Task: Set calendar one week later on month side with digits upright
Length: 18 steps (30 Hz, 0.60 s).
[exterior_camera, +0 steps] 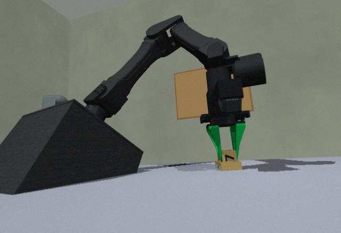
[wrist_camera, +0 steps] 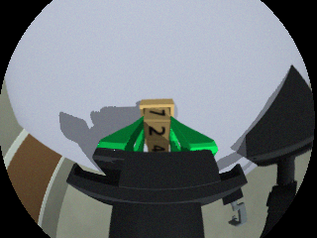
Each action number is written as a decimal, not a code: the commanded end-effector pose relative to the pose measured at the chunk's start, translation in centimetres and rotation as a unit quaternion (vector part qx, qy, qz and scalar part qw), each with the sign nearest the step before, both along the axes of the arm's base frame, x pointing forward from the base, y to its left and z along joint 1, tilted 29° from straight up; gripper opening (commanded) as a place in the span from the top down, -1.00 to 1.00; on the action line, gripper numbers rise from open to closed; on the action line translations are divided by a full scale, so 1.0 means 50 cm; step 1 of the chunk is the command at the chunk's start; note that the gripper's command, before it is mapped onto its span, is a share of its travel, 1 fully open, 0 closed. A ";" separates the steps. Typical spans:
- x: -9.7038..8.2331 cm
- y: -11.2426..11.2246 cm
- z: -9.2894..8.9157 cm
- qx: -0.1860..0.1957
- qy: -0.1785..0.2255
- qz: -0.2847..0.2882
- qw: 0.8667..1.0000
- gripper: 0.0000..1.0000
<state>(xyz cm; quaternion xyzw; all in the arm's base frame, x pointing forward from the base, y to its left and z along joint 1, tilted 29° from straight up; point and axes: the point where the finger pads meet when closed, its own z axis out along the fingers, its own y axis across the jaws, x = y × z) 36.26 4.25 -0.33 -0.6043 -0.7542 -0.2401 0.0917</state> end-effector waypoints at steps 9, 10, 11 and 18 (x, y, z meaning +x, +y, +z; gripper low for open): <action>-0.005 -0.005 -0.017 -0.005 0.008 -0.005 1.000 0.49; -0.005 -0.005 -0.017 -0.005 0.008 -0.005 1.000 0.41; -0.005 -0.005 -0.017 -0.005 0.008 -0.005 1.000 0.41; -0.006 -0.005 -0.017 -0.005 0.008 -0.005 1.000 0.26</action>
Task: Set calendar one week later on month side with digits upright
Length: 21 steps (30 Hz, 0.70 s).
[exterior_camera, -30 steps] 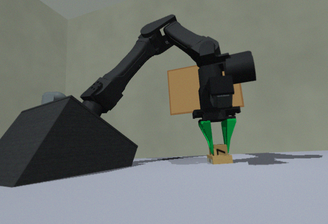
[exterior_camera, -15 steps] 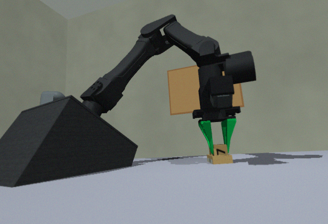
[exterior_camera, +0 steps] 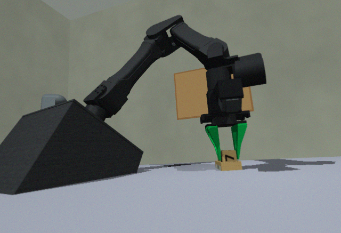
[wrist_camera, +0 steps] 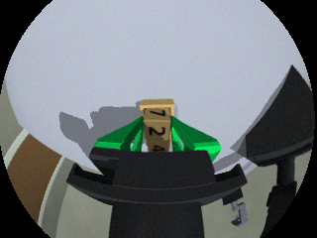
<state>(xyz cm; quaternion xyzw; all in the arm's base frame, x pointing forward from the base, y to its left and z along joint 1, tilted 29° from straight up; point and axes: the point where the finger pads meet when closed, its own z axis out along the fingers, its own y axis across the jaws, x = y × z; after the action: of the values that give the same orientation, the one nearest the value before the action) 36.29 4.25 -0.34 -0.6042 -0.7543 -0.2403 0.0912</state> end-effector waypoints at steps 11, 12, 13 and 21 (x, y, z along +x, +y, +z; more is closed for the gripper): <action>-0.007 -0.005 -0.017 -0.005 0.009 -0.004 1.000 0.11; -0.007 -0.005 -0.017 -0.005 0.009 -0.004 1.000 0.11; -0.007 -0.005 -0.017 -0.005 0.009 -0.004 1.000 0.11; 0.012 -0.019 0.025 -0.009 -0.014 -0.006 1.000 0.11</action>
<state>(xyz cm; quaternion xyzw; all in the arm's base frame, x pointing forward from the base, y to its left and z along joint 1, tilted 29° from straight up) 36.29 4.25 -0.33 -0.6041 -0.7543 -0.2404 0.0911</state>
